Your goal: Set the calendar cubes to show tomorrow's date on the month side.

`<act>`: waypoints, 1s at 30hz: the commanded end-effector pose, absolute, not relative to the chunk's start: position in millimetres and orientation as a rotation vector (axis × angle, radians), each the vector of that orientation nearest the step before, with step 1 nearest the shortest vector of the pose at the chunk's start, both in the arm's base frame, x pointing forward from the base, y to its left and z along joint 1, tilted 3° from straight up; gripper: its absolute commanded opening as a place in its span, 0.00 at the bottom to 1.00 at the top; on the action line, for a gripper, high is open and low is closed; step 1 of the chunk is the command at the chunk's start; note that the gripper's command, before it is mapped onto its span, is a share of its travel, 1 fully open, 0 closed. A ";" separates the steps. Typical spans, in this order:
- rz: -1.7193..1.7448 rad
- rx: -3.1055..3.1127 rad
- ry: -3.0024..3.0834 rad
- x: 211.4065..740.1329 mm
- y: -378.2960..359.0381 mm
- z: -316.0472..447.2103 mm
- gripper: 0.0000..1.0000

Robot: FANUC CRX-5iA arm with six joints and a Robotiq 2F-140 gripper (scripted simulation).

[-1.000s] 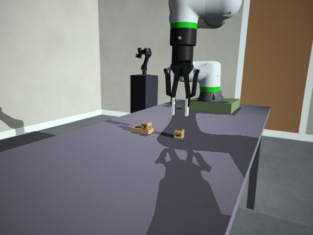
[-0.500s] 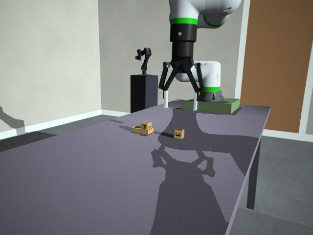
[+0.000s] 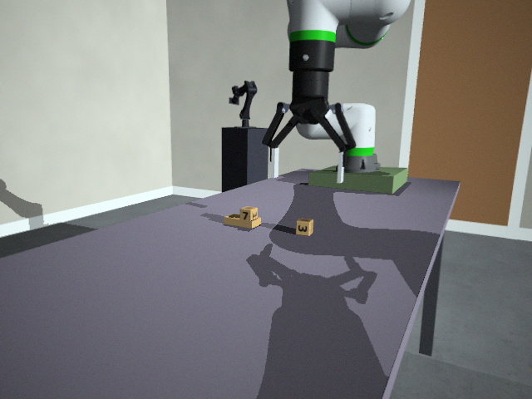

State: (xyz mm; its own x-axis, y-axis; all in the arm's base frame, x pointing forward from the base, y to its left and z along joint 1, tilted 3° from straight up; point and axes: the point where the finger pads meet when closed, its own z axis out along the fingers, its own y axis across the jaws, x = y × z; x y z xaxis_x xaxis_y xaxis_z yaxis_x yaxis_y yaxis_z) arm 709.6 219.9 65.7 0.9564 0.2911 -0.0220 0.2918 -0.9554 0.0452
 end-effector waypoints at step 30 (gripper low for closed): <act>0.015 2.910 -1.046 709.8 219.3 60.8 1.00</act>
State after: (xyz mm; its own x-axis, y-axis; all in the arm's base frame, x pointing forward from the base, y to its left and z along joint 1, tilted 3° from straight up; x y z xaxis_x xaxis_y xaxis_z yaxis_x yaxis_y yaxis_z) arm 709.7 219.4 61.2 0.8529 -0.5219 0.0145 -0.5220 -0.8518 0.0439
